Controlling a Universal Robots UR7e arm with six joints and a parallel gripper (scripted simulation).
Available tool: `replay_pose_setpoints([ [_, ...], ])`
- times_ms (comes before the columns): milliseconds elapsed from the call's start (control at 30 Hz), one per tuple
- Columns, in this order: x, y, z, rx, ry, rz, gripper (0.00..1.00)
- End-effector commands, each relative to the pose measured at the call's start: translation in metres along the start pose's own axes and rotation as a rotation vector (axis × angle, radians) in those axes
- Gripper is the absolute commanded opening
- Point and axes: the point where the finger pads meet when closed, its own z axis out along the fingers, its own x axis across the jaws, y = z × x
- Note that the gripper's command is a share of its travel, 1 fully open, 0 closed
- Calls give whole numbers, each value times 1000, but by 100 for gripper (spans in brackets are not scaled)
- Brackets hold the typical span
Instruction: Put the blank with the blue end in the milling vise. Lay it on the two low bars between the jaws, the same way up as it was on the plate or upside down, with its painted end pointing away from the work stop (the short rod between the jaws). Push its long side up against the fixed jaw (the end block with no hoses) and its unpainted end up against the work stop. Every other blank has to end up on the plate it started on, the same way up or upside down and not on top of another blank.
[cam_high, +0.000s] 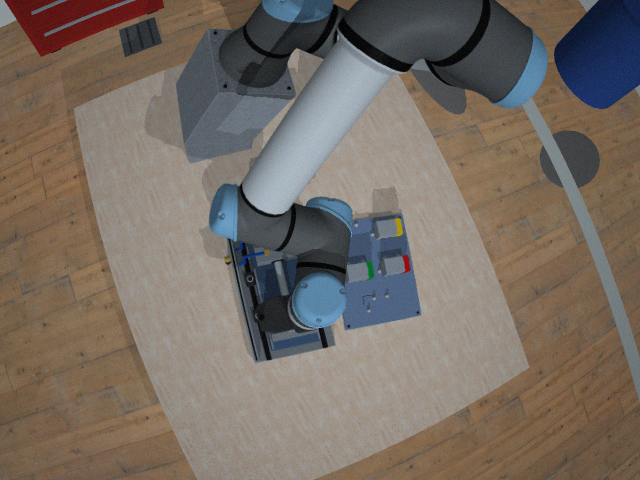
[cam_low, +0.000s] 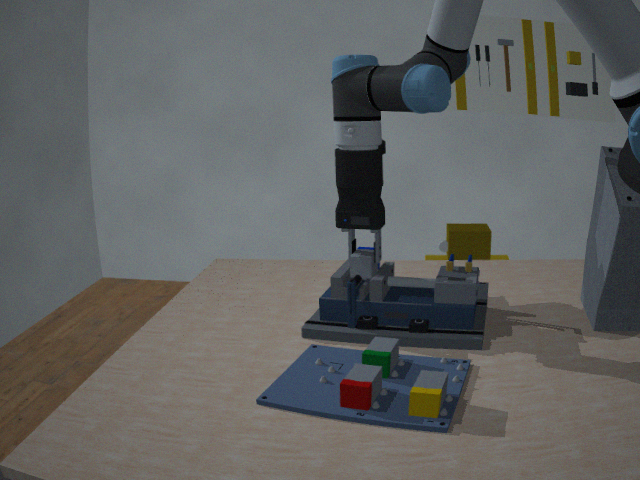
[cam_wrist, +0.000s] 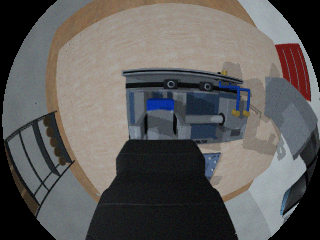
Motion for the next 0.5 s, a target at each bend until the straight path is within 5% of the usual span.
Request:
replay_pose_setpoints([
  [0,-1,1,0,0,-1,-1,0],
  [467,-1,1,1,0,-1,-1,0],
])
